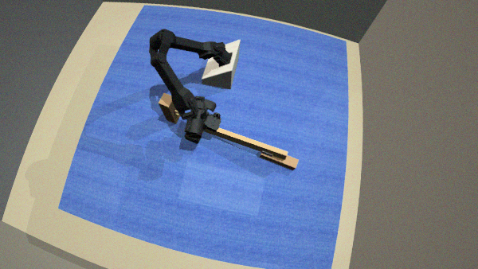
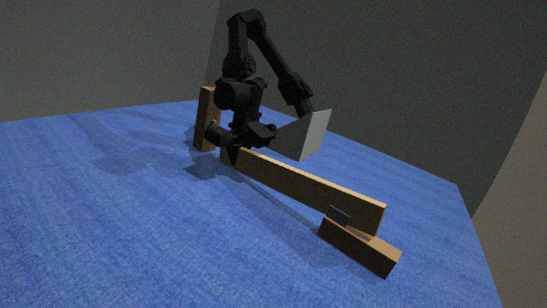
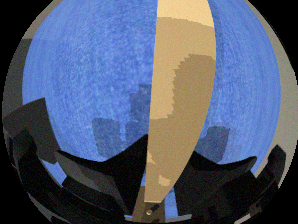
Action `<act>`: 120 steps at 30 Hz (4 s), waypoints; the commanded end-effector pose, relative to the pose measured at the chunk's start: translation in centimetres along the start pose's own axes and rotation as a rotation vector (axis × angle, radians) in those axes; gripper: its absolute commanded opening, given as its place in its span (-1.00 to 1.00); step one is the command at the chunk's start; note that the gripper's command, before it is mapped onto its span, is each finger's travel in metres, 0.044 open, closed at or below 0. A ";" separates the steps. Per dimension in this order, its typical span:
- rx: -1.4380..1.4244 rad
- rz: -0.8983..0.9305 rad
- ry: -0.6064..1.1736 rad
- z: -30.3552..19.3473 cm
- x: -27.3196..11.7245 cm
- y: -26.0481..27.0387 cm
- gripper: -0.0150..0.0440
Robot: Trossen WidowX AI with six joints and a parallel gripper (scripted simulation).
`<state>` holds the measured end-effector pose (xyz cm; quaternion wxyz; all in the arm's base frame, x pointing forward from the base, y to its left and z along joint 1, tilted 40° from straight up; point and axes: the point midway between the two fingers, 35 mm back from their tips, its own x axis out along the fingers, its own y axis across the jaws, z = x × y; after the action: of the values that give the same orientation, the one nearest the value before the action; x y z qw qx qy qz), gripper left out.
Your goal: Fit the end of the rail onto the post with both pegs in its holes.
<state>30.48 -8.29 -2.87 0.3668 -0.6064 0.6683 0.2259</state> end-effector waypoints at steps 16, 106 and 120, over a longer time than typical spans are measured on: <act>-0.001 -0.001 0.002 0.0 -0.9 -0.1 -0.49; -0.001 -0.001 0.001 0.1 -4.2 -0.2 -0.49; -0.001 -0.001 0.001 0.1 -4.3 -0.2 -0.49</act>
<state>30.58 -5.81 0.39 0.3630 -0.6063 0.6712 0.2238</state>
